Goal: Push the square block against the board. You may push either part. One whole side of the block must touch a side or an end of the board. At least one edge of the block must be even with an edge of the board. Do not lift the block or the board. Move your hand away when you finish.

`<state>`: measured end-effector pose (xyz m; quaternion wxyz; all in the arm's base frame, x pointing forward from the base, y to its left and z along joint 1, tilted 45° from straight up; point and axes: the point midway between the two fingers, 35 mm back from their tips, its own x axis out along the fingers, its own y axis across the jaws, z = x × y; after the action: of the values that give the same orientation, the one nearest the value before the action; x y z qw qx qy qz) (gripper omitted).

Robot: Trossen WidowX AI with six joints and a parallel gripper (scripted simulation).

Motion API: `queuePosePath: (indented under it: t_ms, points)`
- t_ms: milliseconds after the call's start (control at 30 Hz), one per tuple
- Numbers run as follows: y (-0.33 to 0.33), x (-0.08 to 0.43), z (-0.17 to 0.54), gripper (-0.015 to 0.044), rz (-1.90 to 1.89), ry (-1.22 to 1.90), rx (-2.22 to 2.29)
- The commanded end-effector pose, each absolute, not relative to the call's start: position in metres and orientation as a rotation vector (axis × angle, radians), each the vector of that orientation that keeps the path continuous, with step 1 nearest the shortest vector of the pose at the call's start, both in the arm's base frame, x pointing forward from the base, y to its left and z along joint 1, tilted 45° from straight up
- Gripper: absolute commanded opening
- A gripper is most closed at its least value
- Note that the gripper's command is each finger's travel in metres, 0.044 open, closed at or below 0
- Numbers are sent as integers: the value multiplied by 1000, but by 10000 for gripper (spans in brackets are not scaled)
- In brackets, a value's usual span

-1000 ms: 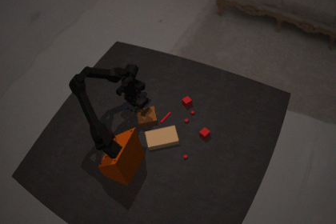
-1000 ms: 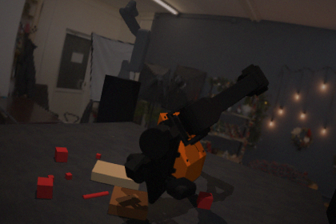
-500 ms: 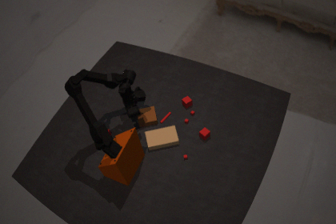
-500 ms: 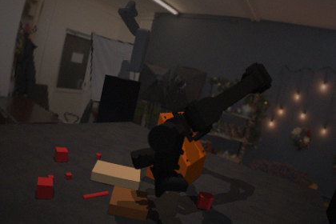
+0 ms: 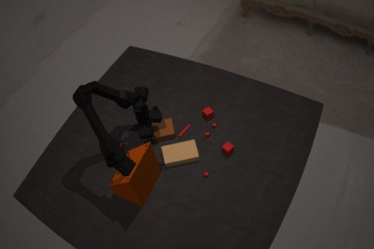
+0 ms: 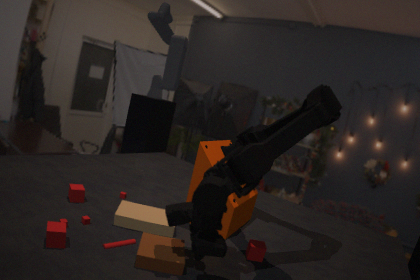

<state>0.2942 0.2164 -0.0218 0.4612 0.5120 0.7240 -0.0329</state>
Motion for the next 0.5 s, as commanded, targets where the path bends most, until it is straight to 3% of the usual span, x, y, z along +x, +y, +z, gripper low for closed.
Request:
queuePosePath:
  t_ms: [0, 467]
  points:
    - [221, 291, -33, 0, -105, 1783, 1269]
    - [217, 296, -37, 0, -105, 1783, 1268]
